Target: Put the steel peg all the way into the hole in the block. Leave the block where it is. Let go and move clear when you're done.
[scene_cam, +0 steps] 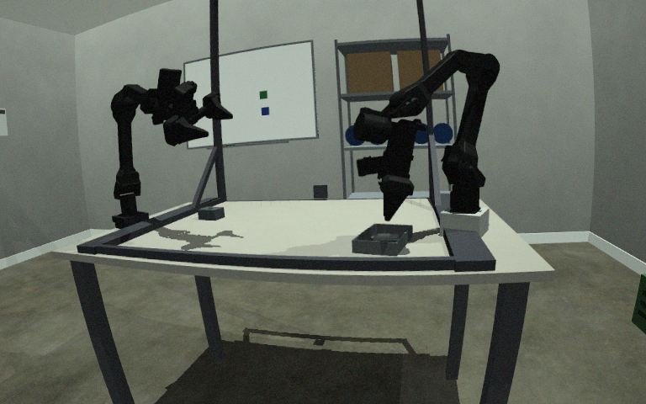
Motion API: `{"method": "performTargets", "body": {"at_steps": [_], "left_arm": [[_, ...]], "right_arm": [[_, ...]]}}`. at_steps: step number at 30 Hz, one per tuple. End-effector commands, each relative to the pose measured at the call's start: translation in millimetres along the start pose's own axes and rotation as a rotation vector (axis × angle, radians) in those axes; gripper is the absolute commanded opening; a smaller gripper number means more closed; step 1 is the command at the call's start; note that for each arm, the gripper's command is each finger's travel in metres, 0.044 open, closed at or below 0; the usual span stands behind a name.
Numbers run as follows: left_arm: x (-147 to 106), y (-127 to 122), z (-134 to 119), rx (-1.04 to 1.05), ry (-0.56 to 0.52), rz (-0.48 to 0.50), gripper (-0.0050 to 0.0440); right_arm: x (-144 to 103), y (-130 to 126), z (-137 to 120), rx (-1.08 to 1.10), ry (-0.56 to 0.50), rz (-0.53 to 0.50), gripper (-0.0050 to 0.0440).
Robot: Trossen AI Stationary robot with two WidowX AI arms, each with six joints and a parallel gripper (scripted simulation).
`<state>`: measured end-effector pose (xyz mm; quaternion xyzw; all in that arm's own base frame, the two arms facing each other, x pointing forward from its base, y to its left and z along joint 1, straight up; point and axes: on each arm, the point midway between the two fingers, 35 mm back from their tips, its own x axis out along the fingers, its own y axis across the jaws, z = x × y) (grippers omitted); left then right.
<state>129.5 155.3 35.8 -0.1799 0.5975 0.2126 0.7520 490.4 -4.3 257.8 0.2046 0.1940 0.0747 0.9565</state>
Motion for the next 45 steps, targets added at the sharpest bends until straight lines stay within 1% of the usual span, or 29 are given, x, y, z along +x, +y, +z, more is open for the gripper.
{"method": "performTargets", "body": {"at_steps": [1,2,3,4,8,9,13,15,17,20,34,36,37,38,45], "left_arm": [[5.1,-7.4,-6.4,0.044,-0.037,0.002,0.018],[5.1,-7.4,-6.4,0.044,-0.037,0.002,0.018],[6.9,-8.7,-8.7,0.052,-0.039,0.003,0.018],[8.6,-10.2,-10.7,0.06,-0.042,0.001,0.018],[14.1,-14.6,-17.3,0.086,-0.051,-0.001,0.018],[16.0,-15.4,-19.2,0.089,-0.046,-0.004,0.018],[18.3,-17.2,-22.1,0.1,-0.049,-0.004,0.018],[18.8,-17.5,-22.6,0.102,-0.05,-0.004,0.018],[19.0,-17.5,-22.9,0.101,-0.05,-0.004,0.018],[19.0,-17.2,-23.0,0.098,-0.05,-0.003,0.018],[39.5,-18.0,-24.3,0.092,-0.036,-0.005,0.018],[39.5,-18.0,-24.3,0.092,-0.036,-0.005,0.018],[41.0,-18.1,-24.3,0.092,-0.037,-0.006,0.018],[42.5,-18.1,-24.2,0.092,-0.037,-0.006,0.018],[46.3,-17.9,-24.2,0.093,-0.037,-0.005,0.018]], "right_arm": [[38.7,16.0,0.3,-0.097,0.064,-0.039,0.044],[38.7,16.0,0.3,-0.097,0.064,-0.039,0.044],[46.6,23.8,3.8,-0.13,0.063,-0.039,0.044],[55.1,29.7,2.2,-0.16,0.073,-0.042,0.044],[89.0,49.1,-20.3,-0.277,0.139,-0.06,0.044],[100.3,51.2,-30.9,-0.304,0.165,-0.067,0.044],[124.6,70.5,-50.3,-0.408,0.21,-0.075,0.044],[130.5,79.9,-48.6,-0.44,0.204,-0.073,0.044],[132.4,89.2,-38.4,-0.456,0.177,-0.066,0.044],[132.5,90.7,-36.5,-0.458,0.173,-0.065,0.044],[132.5,88.9,-35.5,-0.455,0.171,-0.068,0.044],[132.5,88.9,-35.5,-0.455,0.171,-0.068,0.044],[127.6,92.7,-28.2,-0.455,0.155,-0.064,0.044],[127.6,91.1,-32.7,-0.452,0.166,-0.063,0.044],[127.6,91.1,-32.7,-0.452,0.166,-0.063,0.044]]}}
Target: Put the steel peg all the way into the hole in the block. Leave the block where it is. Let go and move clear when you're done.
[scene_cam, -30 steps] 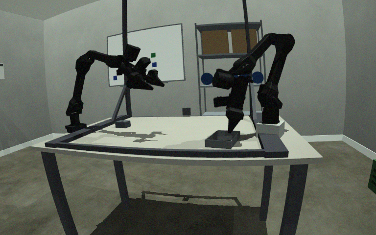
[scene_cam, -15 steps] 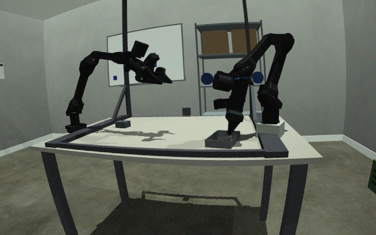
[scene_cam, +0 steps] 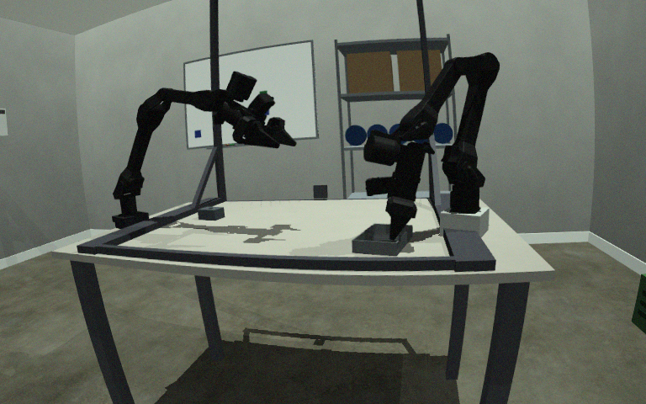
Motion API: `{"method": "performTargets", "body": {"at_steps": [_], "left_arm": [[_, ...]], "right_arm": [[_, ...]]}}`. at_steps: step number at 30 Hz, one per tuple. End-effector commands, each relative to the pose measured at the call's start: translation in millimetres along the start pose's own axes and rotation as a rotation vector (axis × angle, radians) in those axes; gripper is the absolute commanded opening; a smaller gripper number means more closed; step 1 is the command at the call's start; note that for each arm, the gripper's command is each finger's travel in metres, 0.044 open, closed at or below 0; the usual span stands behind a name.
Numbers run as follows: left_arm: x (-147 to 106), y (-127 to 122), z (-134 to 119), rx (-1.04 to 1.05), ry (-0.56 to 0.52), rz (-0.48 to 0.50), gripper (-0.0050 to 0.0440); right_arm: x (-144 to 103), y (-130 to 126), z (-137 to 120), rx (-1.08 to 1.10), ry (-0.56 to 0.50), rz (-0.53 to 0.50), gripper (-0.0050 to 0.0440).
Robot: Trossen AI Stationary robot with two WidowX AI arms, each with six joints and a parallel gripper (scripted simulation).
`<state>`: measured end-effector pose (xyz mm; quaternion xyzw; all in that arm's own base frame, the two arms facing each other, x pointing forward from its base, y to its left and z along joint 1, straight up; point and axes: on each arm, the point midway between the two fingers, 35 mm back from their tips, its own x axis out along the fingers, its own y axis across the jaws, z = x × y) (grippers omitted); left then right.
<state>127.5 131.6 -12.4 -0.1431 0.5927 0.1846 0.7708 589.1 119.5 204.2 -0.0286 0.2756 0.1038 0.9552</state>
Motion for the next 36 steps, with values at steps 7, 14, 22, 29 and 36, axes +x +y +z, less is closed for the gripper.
{"method": "performTargets", "body": {"at_steps": [7,14,22,29,36], "left_arm": [[4.4,0.2,0.4,-0.001,-0.001,0.003,0.018],[3.4,1.0,2.4,0.0,-0.007,0.005,0.018],[1.8,2.0,5.1,0.002,-0.016,0.008,0.012],[1.8,2.0,5.1,0.002,-0.016,0.008,0.008],[1.8,2.0,5.1,0.002,-0.016,0.008,0.004]], "right_arm": [[-12.2,-0.8,17.1,-0.002,-0.04,-0.004,0.044],[-12.2,-0.8,17.1,-0.002,-0.04,-0.004,0.044],[-12.2,-0.8,17.1,-0.002,-0.04,-0.004,0.044],[-12.2,-0.8,17.1,-0.002,-0.04,-0.004,0.044],[-12.2,-0.8,17.1,-0.002,-0.04,-0.004,0.044]]}}
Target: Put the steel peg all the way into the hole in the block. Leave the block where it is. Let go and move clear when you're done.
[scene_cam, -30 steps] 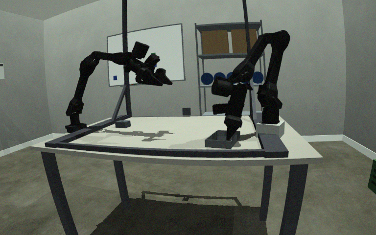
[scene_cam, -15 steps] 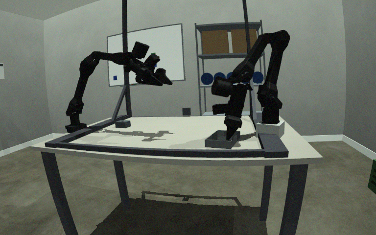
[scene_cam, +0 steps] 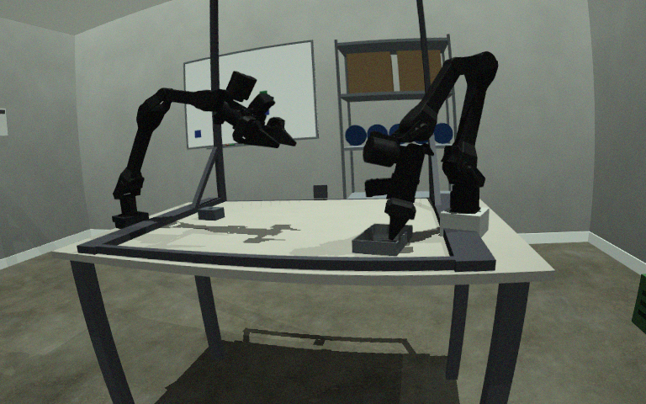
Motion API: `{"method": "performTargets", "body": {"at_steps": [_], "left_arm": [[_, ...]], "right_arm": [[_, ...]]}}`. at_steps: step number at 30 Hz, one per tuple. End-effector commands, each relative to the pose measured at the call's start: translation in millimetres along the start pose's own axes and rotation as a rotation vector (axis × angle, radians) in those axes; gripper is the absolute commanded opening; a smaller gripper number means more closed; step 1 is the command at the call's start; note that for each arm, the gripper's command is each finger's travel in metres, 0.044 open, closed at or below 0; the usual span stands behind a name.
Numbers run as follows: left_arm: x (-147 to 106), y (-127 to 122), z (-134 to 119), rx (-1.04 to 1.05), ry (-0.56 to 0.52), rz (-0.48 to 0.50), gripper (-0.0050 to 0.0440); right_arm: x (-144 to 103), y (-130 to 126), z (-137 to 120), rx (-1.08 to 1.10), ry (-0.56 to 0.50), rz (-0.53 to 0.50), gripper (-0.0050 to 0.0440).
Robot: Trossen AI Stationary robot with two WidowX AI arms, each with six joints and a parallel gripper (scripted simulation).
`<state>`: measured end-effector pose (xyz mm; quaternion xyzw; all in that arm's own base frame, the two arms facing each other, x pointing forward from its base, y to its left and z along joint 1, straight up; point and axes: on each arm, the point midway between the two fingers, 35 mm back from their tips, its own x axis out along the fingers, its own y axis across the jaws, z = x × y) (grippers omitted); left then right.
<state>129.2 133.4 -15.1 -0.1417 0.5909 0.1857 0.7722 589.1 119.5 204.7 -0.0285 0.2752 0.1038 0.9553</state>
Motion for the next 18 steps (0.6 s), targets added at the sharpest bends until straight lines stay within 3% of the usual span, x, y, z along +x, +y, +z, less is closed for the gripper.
{"method": "performTargets", "body": {"at_steps": [1,4,9,15,18], "left_arm": [[-1.4,1.2,3.6,0.001,-0.011,0.005,0.0033],[-2.2,1.1,3.7,0.0,-0.011,0.006,0.0],[-13.9,2.8,10.8,0.002,-0.025,0.012,-0.0001],[-49.0,2.6,19.3,0.003,-0.025,0.012,-0.0004],[-50.8,2.6,19.6,0.003,-0.025,0.012,-0.0005]], "right_arm": [[-11.9,-0.8,16.7,-0.002,-0.039,-0.004,0.044],[-11.9,-0.8,16.7,-0.002,-0.039,-0.004,0.044],[-11.9,-0.8,16.7,-0.002,-0.039,-0.004,0.044],[-11.9,-0.8,16.7,-0.002,-0.039,-0.004,0.044],[-11.9,-0.8,16.7,-0.002,-0.039,-0.004,0.044]]}}
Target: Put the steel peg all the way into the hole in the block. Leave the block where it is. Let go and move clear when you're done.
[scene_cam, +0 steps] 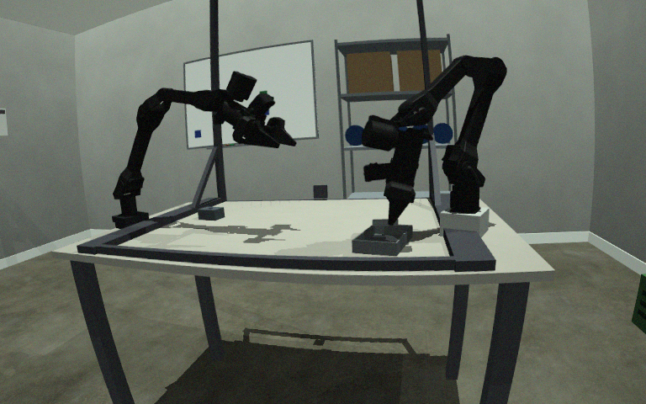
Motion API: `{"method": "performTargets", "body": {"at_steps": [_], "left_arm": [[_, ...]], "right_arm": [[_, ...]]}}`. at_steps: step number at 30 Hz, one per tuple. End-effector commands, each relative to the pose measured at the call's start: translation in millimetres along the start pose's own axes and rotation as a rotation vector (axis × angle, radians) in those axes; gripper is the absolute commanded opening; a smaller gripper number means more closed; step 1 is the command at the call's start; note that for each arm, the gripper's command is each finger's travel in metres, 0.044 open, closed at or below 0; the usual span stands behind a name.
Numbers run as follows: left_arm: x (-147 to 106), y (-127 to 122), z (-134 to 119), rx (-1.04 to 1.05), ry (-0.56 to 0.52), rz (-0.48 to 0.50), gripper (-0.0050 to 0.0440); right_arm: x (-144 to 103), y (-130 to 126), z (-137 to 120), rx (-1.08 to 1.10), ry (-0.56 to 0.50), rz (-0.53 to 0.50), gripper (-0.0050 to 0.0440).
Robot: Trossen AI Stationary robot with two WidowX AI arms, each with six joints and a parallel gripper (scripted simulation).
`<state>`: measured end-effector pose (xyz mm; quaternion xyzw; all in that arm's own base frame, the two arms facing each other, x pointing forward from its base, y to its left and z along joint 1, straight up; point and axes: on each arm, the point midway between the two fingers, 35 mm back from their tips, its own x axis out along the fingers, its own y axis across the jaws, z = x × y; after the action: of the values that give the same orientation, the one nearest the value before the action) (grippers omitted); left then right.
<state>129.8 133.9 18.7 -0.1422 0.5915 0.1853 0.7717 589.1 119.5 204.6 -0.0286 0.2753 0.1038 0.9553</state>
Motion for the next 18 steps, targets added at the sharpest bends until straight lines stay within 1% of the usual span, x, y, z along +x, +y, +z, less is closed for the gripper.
{"method": "performTargets", "body": {"at_steps": [1,2,3,5,6,8,9,12,15,16,18], "left_arm": [[-18.5,2.4,10.0,0.003,-0.027,0.013,-0.0013],[-18.5,2.4,10.0,0.003,-0.027,0.013,-0.002],[-18.7,2.5,10.3,0.003,-0.028,0.014,-0.0027],[-18.7,2.5,10.3,0.003,-0.028,0.014,-0.0027],[-18.7,2.5,10.3,0.003,-0.028,0.014,-0.0035],[-18.7,2.5,10.3,0.003,-0.028,0.014,-0.005],[-18.7,2.5,10.3,0.003,-0.028,0.014,-0.005],[-18.7,2.5,10.3,0.003,-0.028,0.014,-0.005],[-18.7,2.6,10.5,0.003,-0.029,0.014,-0.005],[-18.7,2.6,10.5,0.003,-0.029,0.014,-0.005],[-18.6,2.6,10.5,0.003,-0.029,0.014,-0.005]], "right_arm": [[-11.9,-0.8,16.8,-0.002,-0.039,-0.004,0.044],[-11.9,-0.8,16.8,-0.002,-0.039,-0.004,0.044],[-17.8,-0.7,22.0,-0.004,-0.051,-0.004,0.044],[-17.8,-0.7,22.0,-0.004,-0.051,-0.004,0.044],[-20.8,-0.5,18.8,-0.005,-0.041,-0.003,0.044],[-29.8,0.1,20.0,-0.007,-0.041,-0.002,0.044],[-36.3,0.5,20.7,-0.008,-0.041,-0.001,0.044],[-64.4,3.9,22.3,-0.012,-0.039,0.01,0.044],[-103.6,7.3,20.4,-0.017,-0.037,0.018,0.044],[-110.0,8.0,12.4,-0.018,-0.017,0.021,0.044],[-128.5,9.3,5.3,-0.02,-0.005,0.025,0.044]]}}
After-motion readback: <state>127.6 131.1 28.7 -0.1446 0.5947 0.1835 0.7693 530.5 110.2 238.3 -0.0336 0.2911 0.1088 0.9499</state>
